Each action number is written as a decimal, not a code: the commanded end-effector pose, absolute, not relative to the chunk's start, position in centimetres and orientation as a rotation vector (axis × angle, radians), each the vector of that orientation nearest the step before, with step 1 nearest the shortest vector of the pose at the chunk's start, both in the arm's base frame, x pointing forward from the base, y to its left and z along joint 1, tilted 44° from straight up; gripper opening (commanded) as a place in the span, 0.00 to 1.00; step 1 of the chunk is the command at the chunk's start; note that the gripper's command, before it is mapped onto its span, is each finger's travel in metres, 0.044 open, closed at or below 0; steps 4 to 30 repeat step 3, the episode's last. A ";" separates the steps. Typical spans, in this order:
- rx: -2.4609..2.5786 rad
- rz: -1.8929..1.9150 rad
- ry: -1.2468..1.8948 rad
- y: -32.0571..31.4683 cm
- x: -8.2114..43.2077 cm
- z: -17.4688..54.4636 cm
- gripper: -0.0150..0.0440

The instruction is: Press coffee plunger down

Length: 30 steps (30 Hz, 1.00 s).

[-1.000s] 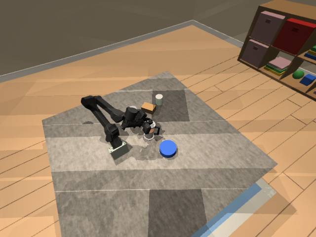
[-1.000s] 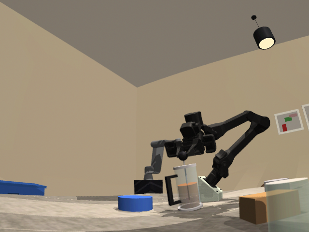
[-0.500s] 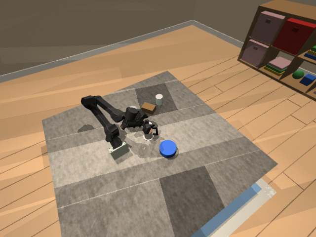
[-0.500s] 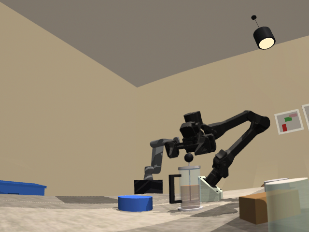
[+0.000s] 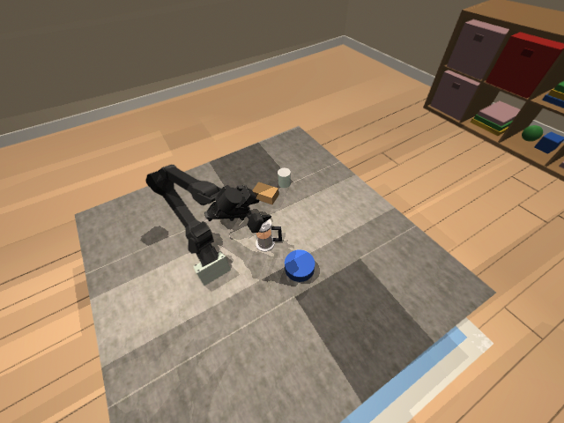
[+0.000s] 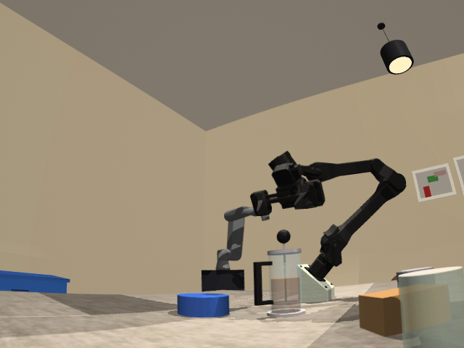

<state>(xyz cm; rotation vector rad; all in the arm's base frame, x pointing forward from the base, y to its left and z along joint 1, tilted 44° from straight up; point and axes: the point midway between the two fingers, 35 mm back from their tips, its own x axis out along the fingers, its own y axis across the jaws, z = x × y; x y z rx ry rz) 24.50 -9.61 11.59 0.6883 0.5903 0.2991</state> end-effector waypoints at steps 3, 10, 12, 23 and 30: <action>0.702 0.304 0.578 -10.8 23.7 13.7 1.00; 0.702 0.304 0.578 -10.8 23.7 13.7 1.00; 0.702 0.304 0.578 -10.8 23.7 13.7 1.00; 0.702 0.304 0.578 -10.8 23.7 13.7 1.00; 0.702 0.304 0.578 -10.8 23.7 13.7 1.00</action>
